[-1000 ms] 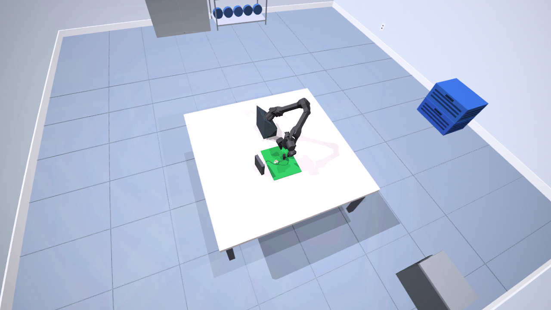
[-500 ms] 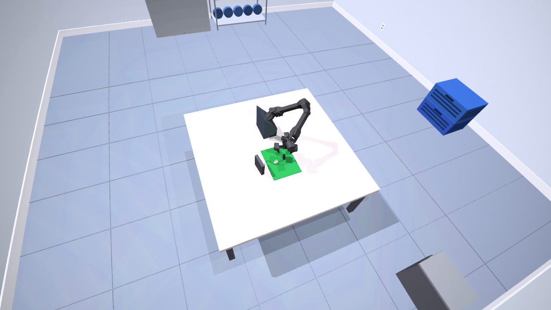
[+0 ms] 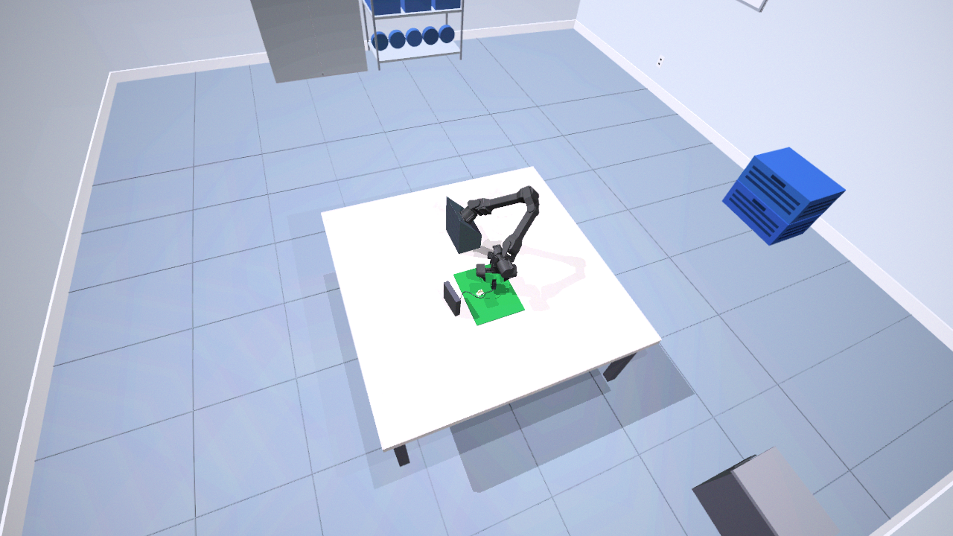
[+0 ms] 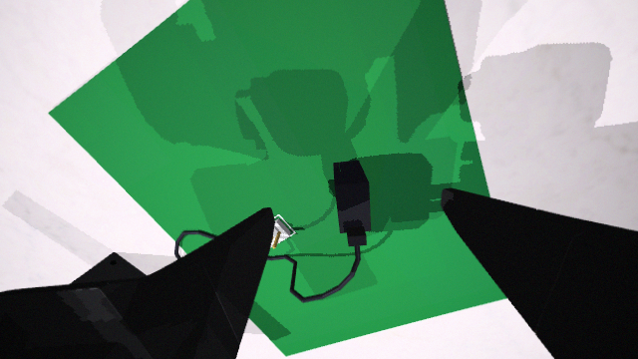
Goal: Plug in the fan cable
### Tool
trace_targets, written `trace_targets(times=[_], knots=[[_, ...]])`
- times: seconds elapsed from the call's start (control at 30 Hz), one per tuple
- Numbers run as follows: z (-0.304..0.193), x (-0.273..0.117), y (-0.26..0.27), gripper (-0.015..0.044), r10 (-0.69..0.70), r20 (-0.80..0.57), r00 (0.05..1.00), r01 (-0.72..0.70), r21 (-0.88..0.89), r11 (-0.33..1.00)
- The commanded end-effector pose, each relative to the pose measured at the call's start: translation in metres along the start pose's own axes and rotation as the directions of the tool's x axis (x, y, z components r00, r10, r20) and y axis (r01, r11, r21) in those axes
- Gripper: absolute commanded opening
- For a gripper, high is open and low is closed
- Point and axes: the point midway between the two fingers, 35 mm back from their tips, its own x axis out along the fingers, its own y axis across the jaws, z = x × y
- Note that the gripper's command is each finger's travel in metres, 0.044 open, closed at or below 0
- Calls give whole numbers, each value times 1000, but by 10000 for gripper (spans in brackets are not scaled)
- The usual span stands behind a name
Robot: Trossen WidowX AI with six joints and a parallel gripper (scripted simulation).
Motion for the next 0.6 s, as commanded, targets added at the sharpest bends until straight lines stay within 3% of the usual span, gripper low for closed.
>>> trace_targets(times=[0.0, 0.57], knots=[[2, 7, 0, 440, -5, 5, 1000, 5, 9, 1000], [3, 32, 0, 440, -7, 6, 1000, 7, 9, 1000]])
